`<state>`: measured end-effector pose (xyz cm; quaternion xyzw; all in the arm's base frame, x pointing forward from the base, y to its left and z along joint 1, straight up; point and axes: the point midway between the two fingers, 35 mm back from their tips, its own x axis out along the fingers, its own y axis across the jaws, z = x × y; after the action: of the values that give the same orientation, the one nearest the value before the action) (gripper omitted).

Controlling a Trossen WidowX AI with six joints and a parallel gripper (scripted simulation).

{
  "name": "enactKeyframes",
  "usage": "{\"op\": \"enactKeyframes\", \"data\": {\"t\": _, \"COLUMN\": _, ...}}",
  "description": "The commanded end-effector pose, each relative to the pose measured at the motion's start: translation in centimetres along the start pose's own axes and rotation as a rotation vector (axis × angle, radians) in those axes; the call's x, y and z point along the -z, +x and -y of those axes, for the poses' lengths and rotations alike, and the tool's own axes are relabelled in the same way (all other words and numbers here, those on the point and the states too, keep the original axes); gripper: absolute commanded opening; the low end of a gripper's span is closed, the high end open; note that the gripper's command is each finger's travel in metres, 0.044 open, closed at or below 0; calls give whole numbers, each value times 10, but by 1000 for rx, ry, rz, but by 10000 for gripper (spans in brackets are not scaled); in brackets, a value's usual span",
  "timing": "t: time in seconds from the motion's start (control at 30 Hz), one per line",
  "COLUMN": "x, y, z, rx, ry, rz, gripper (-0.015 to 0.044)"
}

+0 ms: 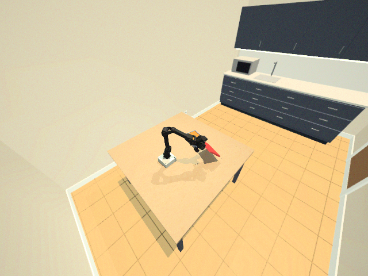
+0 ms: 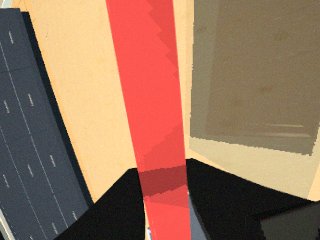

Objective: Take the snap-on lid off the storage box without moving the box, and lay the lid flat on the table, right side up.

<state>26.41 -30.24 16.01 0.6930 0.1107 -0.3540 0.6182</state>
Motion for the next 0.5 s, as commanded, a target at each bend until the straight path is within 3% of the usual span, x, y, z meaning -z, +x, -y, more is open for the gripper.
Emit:
{"op": "enactKeyframes", "data": {"t": 0.0, "x": 0, "y": 2, "z": 1, "rx": -6, "ry": -5, "rz": -1, "gripper": 0}}
{"op": "enactKeyframes", "data": {"t": 0.47, "x": 0, "y": 9, "z": 10, "rx": -6, "ry": -5, "rz": -1, "gripper": 0}}
